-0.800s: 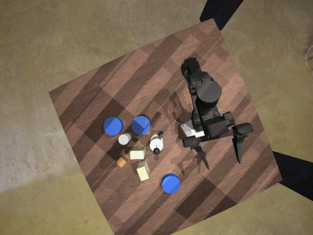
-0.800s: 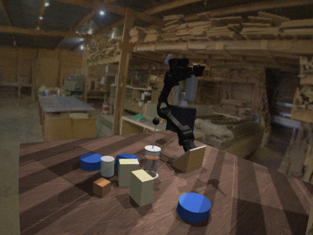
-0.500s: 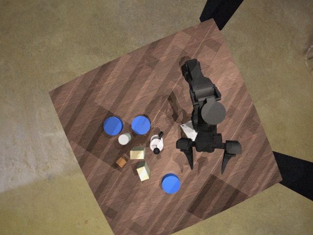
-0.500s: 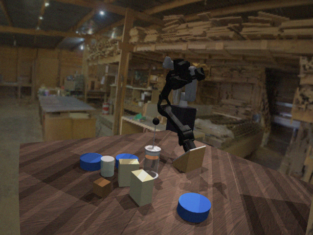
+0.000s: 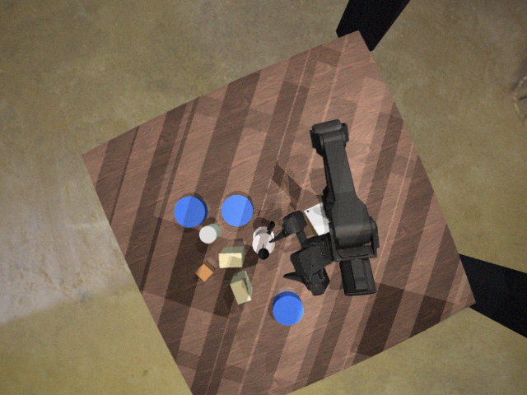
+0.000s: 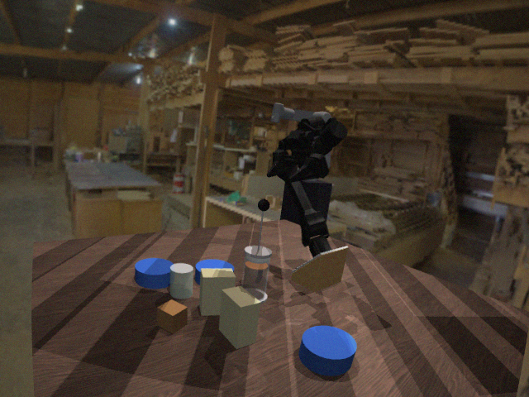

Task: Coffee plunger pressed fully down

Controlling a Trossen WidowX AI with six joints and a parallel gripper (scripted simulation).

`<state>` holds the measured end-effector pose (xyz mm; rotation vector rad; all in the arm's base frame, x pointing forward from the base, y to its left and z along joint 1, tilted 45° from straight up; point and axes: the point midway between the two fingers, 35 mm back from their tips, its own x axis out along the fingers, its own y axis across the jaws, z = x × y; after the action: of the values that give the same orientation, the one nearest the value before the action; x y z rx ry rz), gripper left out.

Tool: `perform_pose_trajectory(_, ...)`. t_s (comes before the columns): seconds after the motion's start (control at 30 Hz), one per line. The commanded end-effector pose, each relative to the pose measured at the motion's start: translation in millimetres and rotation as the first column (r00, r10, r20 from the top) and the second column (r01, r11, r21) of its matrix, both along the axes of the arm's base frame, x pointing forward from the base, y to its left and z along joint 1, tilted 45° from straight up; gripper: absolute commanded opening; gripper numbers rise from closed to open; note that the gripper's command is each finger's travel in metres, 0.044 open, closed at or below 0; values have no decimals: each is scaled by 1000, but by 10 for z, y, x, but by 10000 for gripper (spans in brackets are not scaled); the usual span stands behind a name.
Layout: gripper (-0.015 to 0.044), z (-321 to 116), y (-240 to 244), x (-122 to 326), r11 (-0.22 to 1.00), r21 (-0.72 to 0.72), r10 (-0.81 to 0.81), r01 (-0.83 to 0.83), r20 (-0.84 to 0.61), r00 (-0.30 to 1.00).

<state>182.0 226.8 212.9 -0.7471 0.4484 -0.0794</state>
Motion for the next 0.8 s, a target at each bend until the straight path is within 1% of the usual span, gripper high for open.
perform_pose_trajectory(0.0, 440, -8, -75, 52, 1000, -26, -3, 4, 63, 998)
perform_pose_trajectory(0.23, 440, -353, -376, 119, 1000, -27, 3, -2, 59, 998)
perform_pose_trajectory(0.77, 440, -438, -417, 276, 1000, -24, 0, 1, 51, 999)
